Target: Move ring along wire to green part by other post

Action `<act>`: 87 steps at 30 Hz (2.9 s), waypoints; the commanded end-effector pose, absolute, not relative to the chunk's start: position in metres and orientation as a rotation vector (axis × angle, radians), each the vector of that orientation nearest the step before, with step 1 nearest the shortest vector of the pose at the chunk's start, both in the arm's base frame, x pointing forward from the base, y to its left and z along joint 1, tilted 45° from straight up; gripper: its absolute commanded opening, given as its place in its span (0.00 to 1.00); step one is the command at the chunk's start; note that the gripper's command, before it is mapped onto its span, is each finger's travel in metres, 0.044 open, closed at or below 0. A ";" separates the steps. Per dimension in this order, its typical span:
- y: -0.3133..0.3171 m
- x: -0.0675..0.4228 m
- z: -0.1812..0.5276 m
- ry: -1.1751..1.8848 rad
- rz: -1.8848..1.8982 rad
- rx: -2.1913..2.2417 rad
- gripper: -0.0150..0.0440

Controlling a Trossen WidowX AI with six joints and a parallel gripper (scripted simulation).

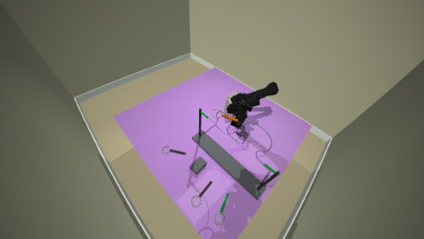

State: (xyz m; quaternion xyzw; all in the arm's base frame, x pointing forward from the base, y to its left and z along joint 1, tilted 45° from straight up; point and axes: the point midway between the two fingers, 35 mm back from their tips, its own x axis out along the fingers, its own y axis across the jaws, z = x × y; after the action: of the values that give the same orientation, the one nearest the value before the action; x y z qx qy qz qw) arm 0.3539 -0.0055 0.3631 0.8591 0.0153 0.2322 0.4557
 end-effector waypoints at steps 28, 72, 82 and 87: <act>-0.025 0.352 0.383 -0.141 0.695 2.575 0.00; 0.062 0.365 0.294 0.091 0.504 1.901 0.00; 0.074 0.375 0.258 0.107 0.390 1.681 0.00; 0.075 0.376 0.237 0.135 0.363 1.562 0.00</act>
State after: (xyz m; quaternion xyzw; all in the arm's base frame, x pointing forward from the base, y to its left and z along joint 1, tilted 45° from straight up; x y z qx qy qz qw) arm 0.3748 0.0743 0.2484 0.7197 0.0517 0.1674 0.6719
